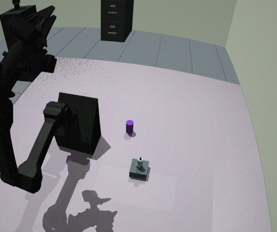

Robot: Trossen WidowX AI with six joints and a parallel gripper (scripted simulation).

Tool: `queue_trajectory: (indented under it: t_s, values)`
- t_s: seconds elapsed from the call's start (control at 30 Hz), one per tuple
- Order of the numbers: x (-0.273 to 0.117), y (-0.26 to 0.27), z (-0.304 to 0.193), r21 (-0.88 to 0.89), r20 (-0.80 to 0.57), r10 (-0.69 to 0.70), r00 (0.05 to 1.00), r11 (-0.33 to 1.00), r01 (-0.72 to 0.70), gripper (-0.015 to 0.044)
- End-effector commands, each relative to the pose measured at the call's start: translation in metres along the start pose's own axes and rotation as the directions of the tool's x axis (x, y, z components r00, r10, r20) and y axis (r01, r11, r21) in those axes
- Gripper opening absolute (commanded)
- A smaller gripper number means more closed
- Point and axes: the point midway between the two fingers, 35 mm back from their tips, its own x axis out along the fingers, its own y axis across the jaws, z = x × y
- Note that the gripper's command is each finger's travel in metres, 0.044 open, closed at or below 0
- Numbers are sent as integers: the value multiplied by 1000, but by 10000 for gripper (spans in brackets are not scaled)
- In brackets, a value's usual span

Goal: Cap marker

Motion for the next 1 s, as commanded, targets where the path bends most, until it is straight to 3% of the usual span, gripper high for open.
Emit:
queue_trajectory:
  t_s: [0.0,0.13,0.3,0.5,0.63,0.77,0.97]
  values:
    - [55,-36,36,-333,241,-152,958,915,229,251]
    - [87,-66,72,-492,406,-258,877,746,447,251]
    - [113,-105,125,-575,586,-381,715,425,699,251]
    - [123,-155,195,-546,733,-507,453,-42,837,251]
    - [116,-190,240,-509,777,-576,255,-336,792,251]
    - [99,-225,281,-502,776,-629,45,-574,646,251]
    - [57,-278,331,-589,702,-657,-275,-752,296,251]
